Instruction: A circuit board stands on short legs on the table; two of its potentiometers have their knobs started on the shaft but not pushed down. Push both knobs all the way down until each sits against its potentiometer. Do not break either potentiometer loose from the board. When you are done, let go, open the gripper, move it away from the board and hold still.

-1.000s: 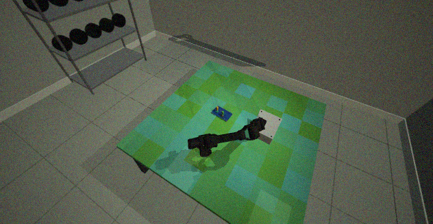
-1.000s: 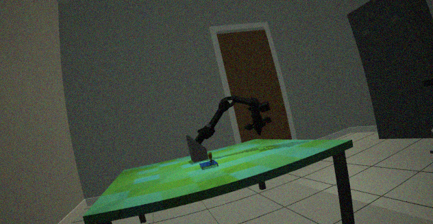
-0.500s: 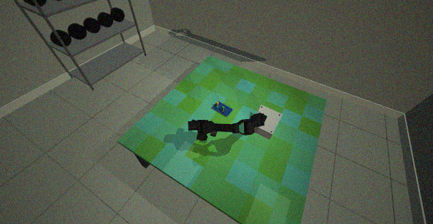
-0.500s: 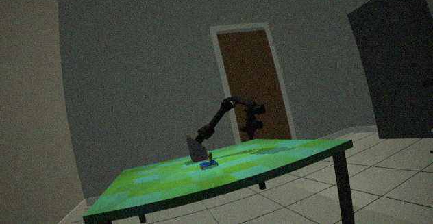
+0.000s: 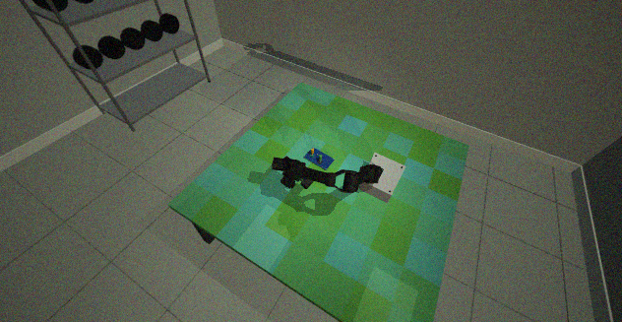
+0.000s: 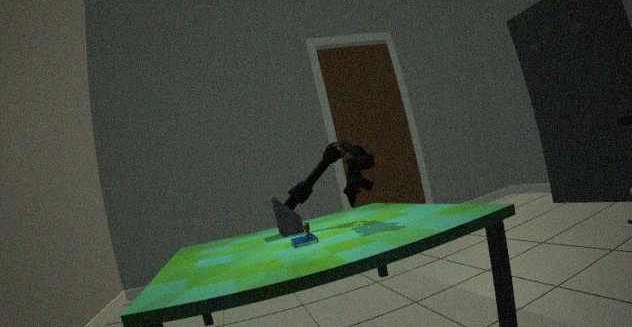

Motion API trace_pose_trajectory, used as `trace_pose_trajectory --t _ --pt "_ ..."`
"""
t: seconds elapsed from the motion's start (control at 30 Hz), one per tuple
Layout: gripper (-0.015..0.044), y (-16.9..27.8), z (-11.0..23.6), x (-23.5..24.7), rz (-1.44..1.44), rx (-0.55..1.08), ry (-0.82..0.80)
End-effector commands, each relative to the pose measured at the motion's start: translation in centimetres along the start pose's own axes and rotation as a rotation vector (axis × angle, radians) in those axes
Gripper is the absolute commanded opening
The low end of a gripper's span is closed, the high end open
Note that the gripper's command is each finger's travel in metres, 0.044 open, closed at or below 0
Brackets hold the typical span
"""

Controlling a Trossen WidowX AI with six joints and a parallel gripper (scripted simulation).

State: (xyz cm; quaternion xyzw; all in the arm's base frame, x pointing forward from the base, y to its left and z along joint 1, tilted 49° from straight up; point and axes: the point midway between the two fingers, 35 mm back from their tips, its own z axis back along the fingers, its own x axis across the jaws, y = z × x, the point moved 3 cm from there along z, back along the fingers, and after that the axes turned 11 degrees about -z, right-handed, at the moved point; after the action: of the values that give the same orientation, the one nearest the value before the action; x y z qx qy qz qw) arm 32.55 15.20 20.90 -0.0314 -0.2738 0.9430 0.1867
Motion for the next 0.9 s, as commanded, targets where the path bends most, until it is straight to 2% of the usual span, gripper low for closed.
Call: trace_pose_trajectory --t 0.0,0.87 --pt "0.0000 1.8 -1.0 -0.8 -0.118 0.020 -0.038" --pt "0.0000 13.2 -3.6 -5.4 -0.962 0.058 -0.224"
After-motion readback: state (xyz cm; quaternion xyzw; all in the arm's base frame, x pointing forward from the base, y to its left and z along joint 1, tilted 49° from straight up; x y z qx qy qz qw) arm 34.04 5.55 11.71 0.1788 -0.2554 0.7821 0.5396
